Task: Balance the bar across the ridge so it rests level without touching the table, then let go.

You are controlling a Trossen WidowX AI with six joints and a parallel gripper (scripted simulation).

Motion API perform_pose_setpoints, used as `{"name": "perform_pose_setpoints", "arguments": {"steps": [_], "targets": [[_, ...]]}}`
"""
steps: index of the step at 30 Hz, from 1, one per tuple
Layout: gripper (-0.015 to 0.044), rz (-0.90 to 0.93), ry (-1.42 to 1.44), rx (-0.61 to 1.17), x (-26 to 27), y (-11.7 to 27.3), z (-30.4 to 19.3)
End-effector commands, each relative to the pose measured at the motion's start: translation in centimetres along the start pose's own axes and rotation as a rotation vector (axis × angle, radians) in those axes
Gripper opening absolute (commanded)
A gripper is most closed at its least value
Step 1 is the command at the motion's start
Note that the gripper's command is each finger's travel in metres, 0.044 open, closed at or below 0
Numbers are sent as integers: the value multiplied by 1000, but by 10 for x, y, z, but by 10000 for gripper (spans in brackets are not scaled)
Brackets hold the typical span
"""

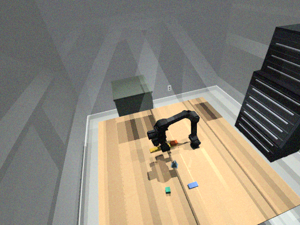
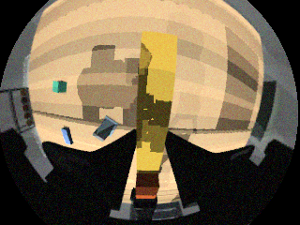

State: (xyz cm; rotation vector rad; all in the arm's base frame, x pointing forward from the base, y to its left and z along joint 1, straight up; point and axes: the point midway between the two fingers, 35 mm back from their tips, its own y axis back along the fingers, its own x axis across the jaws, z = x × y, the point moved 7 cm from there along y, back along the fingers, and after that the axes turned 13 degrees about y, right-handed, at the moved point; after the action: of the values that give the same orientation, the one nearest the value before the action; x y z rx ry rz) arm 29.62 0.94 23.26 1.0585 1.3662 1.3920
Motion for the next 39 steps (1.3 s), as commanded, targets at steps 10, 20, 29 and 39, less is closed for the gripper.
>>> {"name": "perform_pose_setpoints", "arguments": {"steps": [10, 20, 29, 39], "targets": [[0, 6, 501, -5, 23, 0, 3], [0, 7, 900, -7, 43, 0, 5], [0, 7, 1259, -10, 64, 0, 6], [0, 8, 1658, -14, 89, 1, 2]]}}
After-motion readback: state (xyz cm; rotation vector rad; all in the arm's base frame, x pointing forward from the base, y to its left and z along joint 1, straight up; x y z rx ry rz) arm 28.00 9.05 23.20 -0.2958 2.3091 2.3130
